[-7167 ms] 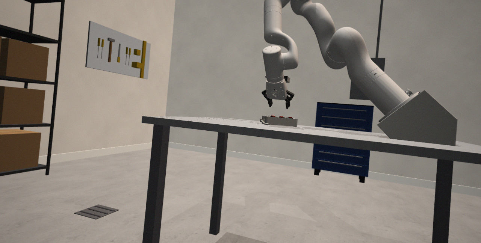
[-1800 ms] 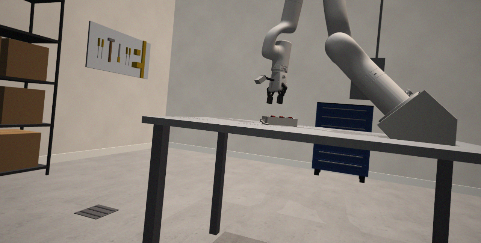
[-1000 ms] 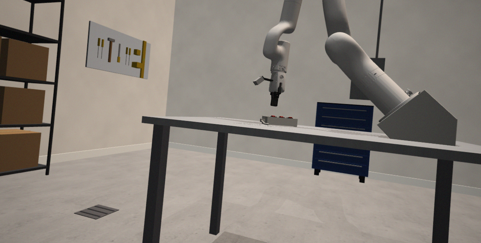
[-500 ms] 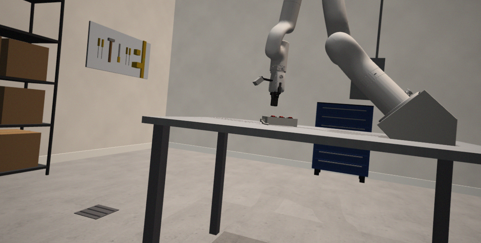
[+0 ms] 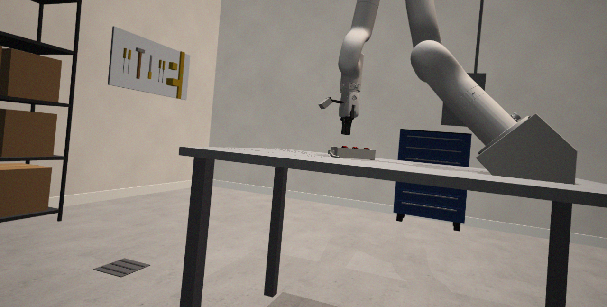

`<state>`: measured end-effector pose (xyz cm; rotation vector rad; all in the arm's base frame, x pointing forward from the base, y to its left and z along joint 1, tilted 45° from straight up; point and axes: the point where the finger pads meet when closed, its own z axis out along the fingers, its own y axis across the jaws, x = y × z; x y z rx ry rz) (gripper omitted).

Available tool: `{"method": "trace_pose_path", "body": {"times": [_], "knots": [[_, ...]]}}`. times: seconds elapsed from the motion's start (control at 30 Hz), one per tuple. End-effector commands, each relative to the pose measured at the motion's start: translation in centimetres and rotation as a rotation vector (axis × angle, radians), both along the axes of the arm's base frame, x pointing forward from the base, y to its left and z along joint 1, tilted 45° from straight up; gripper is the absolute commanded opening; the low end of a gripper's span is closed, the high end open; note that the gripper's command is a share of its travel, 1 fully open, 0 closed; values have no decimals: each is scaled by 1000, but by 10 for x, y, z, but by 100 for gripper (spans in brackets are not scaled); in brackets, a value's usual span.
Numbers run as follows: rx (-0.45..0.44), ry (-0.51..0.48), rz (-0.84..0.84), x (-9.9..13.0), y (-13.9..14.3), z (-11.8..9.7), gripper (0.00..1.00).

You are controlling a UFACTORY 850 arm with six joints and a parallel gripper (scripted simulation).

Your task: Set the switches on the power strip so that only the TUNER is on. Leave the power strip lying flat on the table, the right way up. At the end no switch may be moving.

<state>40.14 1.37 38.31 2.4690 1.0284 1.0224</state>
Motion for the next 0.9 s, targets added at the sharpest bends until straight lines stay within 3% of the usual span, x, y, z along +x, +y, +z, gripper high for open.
{"method": "trace_pose_path", "body": {"times": [0.0,0.87], "knots": [[-31,-3,-33,4,1,-3,0],[-31,-3,-33,24,1,-23,0]]}}
